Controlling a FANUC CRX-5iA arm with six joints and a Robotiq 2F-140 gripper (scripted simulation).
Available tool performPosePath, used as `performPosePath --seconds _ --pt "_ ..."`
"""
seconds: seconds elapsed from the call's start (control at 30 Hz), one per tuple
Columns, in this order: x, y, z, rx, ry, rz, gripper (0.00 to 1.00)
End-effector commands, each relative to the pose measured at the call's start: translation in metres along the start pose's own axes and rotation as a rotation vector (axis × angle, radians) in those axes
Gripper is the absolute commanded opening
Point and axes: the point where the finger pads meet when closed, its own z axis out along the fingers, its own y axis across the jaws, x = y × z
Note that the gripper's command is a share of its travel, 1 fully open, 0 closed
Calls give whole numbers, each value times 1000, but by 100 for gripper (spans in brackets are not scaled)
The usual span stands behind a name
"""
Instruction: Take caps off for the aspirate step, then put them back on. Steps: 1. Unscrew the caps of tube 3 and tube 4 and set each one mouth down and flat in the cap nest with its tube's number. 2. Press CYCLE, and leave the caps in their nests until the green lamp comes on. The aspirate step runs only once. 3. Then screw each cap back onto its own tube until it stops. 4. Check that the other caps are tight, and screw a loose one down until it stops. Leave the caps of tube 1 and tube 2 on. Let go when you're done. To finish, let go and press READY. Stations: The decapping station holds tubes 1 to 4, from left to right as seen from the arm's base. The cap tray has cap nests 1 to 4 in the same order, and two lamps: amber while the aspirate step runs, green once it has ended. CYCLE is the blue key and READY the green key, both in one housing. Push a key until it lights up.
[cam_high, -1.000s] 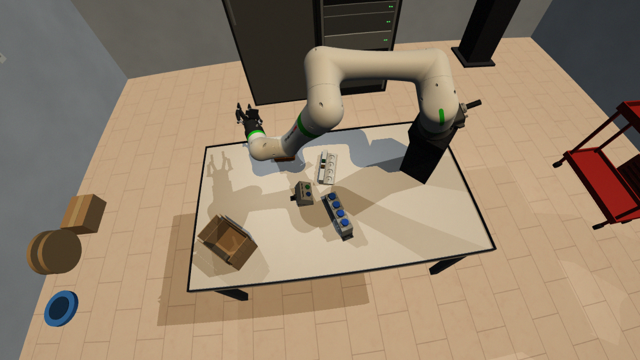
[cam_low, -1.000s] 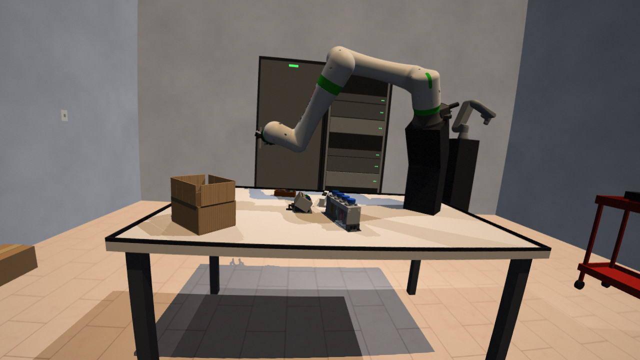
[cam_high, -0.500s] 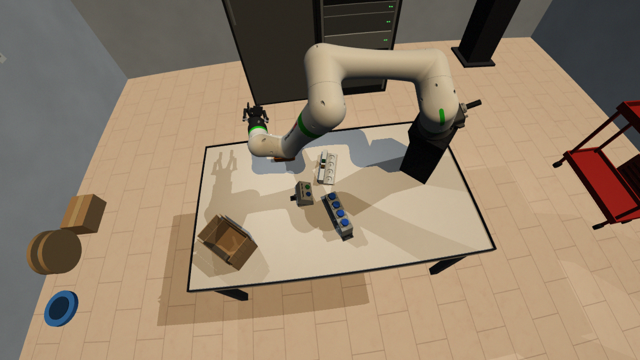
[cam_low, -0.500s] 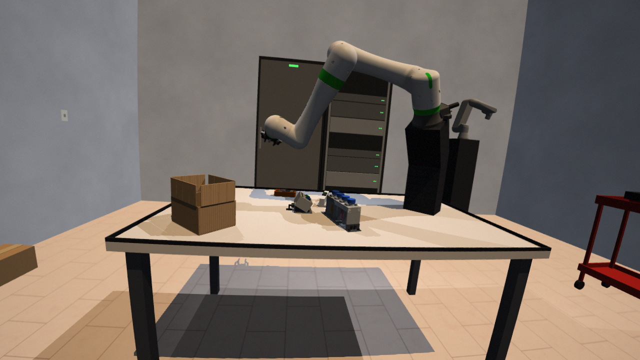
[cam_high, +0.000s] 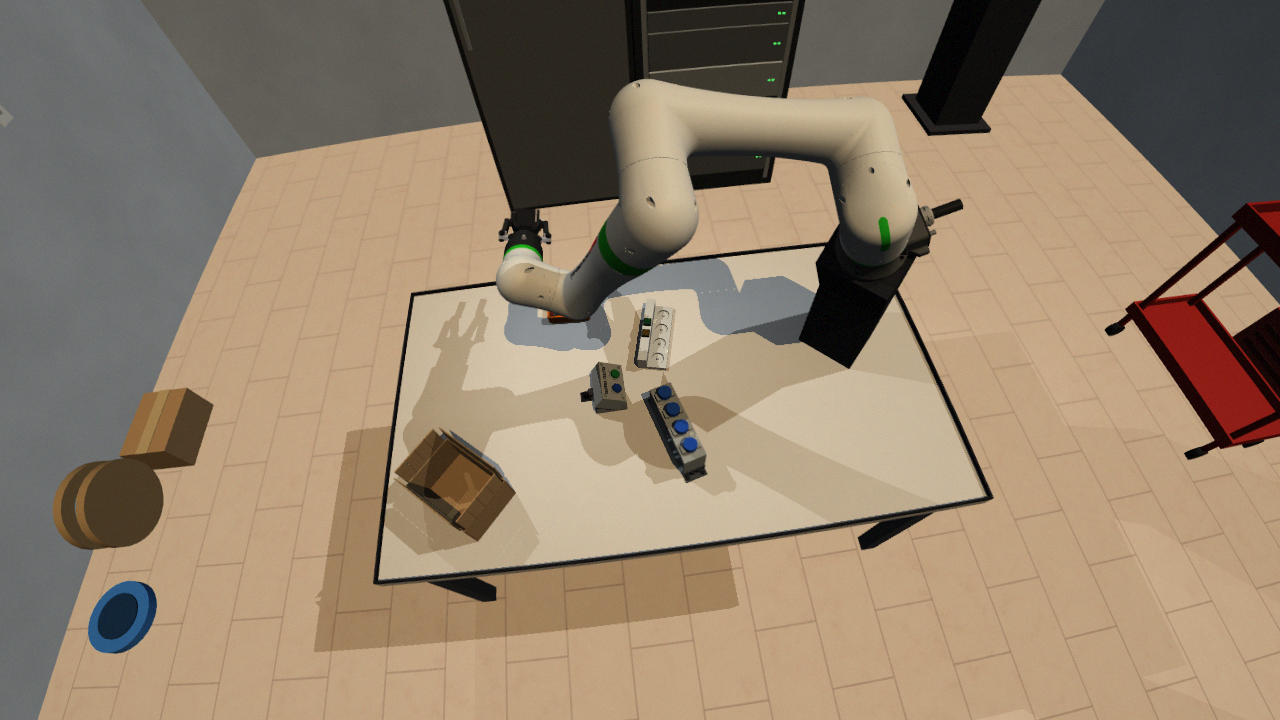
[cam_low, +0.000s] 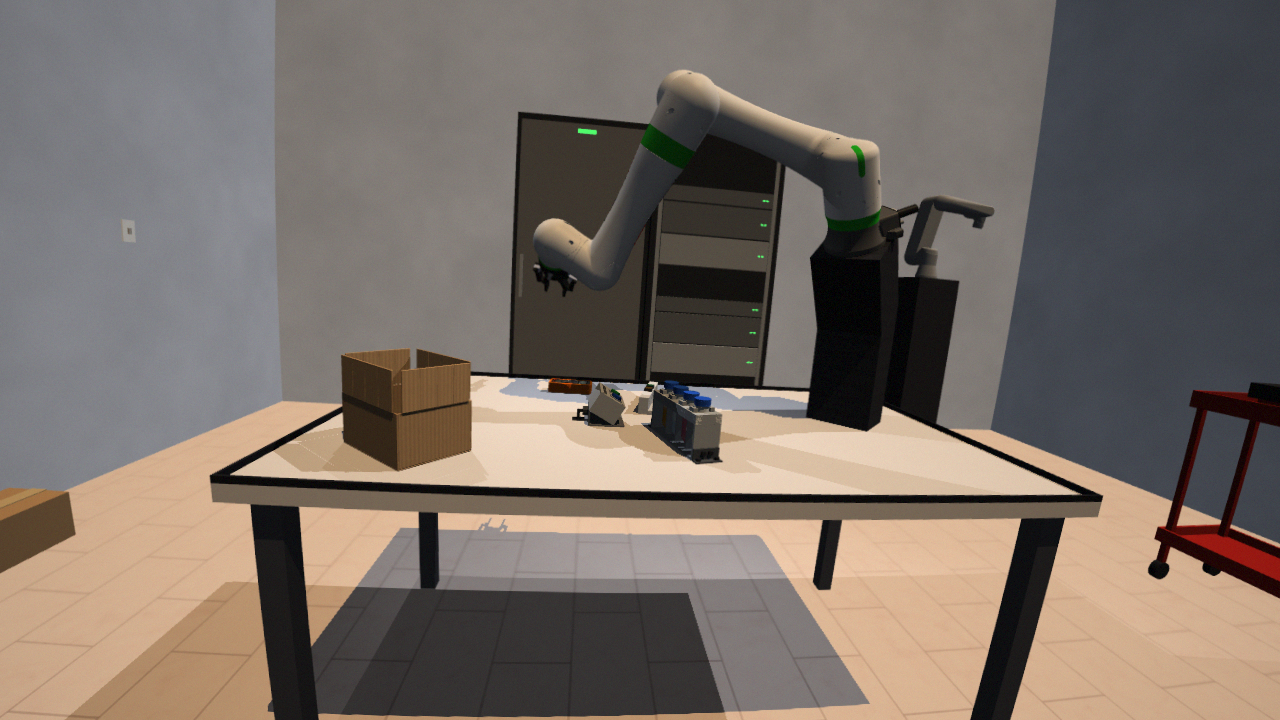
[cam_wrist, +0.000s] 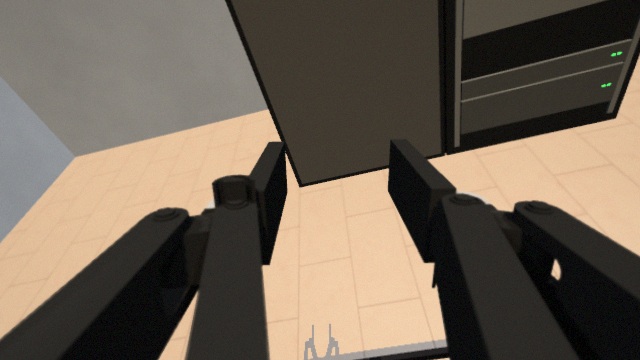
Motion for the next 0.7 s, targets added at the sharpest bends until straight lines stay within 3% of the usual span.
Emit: performPosePath --seconds 0.0,0.03,0.17,0.23,0.37,0.43,0.57,0.67 --pt "0 14 -3 -45 -29 -27 41" --pt "-1 19 -4 -68 -47 -43 41" --pt "-2 29 -6 -72 -51 -46 41" --pt "-4 38 -8 -113 -92 -78 41" --pt "-7 52 -12 -117 -95 -80 41" --pt "-9 61 -15 -155 -140 -112 41" --pt "-12 73 -19 -157 -143 -114 41" --pt "-16 87 -24 -194 -194 -146 41"
